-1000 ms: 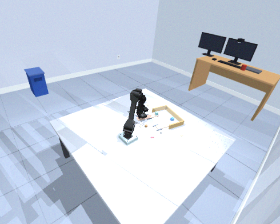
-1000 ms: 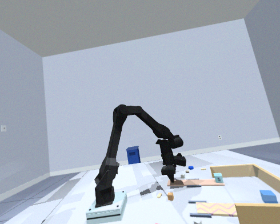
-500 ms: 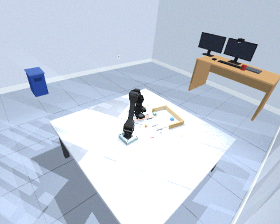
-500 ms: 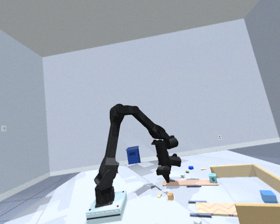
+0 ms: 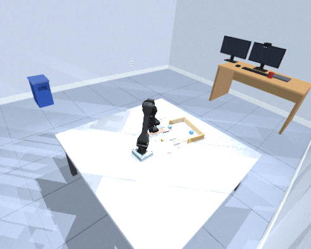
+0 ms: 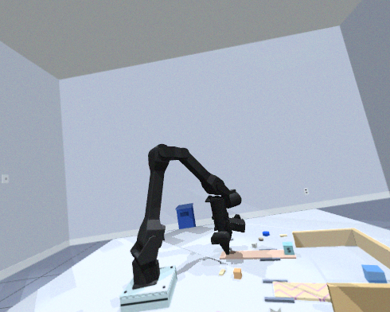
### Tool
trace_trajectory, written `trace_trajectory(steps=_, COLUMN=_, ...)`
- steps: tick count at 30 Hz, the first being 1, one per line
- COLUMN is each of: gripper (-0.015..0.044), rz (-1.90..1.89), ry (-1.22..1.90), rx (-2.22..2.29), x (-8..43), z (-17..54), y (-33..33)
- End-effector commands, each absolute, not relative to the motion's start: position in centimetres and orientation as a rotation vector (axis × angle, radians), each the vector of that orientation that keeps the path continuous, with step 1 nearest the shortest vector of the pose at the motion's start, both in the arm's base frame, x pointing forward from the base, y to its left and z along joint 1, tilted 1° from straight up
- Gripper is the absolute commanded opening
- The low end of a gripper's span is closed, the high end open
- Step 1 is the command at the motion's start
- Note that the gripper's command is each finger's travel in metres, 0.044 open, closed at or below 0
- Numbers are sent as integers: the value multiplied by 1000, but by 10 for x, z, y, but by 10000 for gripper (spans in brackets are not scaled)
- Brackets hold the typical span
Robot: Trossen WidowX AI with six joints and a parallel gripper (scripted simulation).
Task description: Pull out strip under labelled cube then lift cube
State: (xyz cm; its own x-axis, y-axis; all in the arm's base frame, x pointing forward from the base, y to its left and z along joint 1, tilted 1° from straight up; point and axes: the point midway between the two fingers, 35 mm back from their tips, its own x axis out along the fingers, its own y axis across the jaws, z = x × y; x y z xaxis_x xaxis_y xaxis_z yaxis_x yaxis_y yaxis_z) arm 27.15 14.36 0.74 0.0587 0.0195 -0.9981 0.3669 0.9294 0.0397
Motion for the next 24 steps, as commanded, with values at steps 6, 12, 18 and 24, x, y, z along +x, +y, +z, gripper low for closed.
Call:
trace_trajectory(steps=6, gripper=0, rz=-279, ry=1518, rx=308, x=253, z=1, y=148)
trace_trajectory(steps=12, gripper=0, rz=-270, ry=1502, rx=316, x=258, z=16, y=150)
trace_trajectory(steps=18, gripper=0, rz=-278, ry=1517, rx=309, x=257, z=49, y=150)
trace_trajectory(steps=24, gripper=157, rz=-369, ry=1501, rx=402, x=285, z=53, y=141)
